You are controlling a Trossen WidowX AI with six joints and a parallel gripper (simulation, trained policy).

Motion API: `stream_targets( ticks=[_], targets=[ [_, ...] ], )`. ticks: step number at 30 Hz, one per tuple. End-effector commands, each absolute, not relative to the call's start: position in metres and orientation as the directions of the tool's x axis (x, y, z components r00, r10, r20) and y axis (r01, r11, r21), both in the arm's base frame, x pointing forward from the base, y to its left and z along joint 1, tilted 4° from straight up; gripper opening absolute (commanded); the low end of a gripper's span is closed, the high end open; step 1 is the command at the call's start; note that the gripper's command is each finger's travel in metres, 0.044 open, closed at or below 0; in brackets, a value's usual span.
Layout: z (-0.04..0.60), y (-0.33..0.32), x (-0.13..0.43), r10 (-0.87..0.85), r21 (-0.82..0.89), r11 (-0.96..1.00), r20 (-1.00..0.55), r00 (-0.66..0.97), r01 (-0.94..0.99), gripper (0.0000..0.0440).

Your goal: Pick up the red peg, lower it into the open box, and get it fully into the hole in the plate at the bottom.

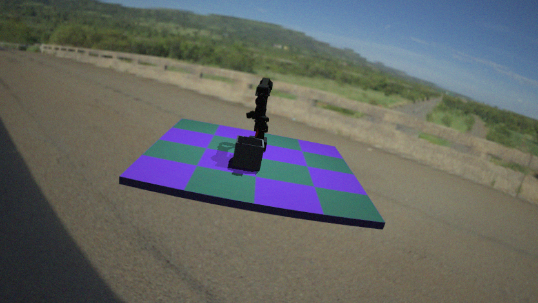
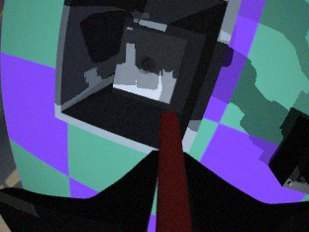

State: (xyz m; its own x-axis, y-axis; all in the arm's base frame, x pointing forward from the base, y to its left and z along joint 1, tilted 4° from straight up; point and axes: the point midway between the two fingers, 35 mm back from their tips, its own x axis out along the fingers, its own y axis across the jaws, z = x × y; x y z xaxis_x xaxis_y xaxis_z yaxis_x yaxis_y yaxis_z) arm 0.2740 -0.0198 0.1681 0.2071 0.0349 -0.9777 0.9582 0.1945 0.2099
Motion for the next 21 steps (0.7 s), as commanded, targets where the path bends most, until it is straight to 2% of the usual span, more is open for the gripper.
stream_targets(
  ticks=[1,21],
  targets=[
    [0.167,-0.028,0.281,0.038,0.209,0.195,-0.978,0.205,0.958,0.0],
    [0.127,-0.057,0.306,0.052,0.166,0.22,-0.986,0.158,0.961,0.0]
  ],
)
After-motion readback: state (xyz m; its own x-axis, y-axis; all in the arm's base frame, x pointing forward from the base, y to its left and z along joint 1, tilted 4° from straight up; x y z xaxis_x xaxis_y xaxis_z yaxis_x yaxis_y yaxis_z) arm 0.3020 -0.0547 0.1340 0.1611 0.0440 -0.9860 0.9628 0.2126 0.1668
